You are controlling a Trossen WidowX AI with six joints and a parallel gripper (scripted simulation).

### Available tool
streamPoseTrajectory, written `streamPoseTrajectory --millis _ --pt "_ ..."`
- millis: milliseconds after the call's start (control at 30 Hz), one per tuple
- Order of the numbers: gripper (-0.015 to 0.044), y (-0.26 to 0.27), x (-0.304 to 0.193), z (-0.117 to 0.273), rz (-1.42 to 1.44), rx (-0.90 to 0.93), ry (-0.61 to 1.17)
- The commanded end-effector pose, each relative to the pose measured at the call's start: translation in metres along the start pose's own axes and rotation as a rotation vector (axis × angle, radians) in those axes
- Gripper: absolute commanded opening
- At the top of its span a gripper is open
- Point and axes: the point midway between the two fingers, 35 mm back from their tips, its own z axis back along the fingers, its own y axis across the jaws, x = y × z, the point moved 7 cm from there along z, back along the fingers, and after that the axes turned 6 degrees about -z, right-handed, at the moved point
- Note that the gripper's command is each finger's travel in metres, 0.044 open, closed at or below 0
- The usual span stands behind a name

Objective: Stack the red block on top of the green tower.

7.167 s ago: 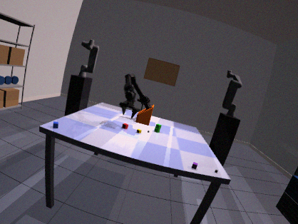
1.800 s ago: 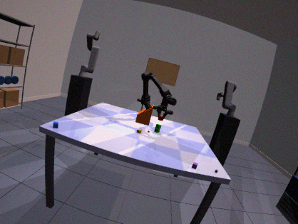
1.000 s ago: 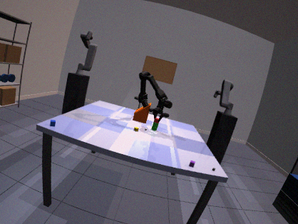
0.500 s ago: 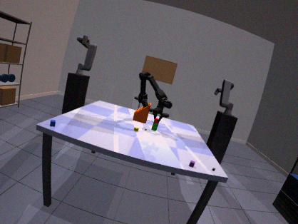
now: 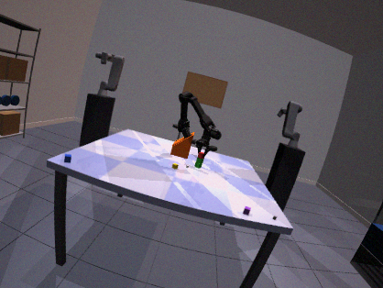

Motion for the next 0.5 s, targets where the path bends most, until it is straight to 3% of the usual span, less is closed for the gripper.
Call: streamPoseTrajectory --millis 0,167,467 --pt "0.0000 -0.0004 -0.0004 -0.0017 0.006 -0.006 -0.005" --pt "0.0000 -0.0003 -0.0005 0.0012 0.006 -0.006 -0.005" --pt "0.0236 -0.0001 -0.0002 0.0000 0.001 -0.001 0.000"
